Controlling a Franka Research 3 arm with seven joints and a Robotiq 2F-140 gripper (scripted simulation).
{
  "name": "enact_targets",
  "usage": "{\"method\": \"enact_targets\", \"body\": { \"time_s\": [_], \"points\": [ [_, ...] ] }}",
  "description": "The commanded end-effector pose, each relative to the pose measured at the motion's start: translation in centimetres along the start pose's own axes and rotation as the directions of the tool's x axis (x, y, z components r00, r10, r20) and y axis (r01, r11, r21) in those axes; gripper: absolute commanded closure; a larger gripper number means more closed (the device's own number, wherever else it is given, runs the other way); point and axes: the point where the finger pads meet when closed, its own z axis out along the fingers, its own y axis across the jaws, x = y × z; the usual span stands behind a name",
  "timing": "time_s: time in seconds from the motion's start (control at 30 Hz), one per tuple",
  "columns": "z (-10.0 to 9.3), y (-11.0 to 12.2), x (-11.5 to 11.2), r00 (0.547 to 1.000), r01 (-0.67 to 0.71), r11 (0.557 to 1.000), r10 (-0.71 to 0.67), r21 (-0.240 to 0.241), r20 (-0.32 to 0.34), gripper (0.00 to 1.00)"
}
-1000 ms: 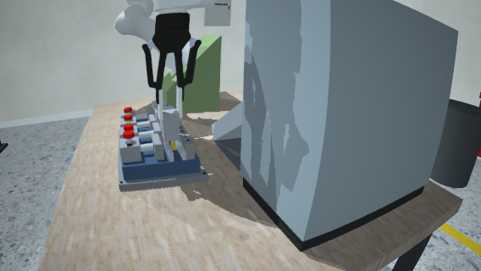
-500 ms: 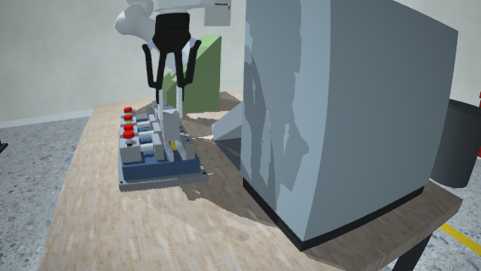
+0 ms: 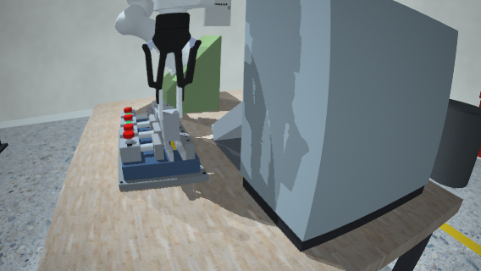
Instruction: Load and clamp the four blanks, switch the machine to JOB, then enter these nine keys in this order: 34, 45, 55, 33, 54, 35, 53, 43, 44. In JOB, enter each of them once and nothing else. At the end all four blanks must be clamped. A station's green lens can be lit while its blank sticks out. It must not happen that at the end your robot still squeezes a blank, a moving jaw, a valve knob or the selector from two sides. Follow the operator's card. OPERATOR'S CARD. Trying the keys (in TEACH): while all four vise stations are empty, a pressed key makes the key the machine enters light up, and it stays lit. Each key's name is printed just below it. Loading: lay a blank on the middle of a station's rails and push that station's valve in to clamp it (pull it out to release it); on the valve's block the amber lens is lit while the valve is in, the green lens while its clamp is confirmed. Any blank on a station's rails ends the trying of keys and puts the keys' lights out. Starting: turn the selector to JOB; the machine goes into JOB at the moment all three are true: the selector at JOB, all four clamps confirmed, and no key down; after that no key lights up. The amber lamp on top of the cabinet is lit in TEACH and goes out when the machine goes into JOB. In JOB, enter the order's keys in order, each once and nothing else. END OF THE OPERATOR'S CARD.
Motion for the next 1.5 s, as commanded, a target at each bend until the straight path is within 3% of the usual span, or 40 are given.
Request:
{"method": "enact_targets", "body": {
  "time_s": [0.0, 1.47],
  "points": [
    [0.0, -0.1, 0.1, 1.000, 0.008, 1.000, -0.008, 0.000, -0.004, 1.00],
    [1.2, -0.1, 0.1, 1.000, 0.008, 1.000, -0.008, 0.000, -0.004, 1.00]
  ]
}}
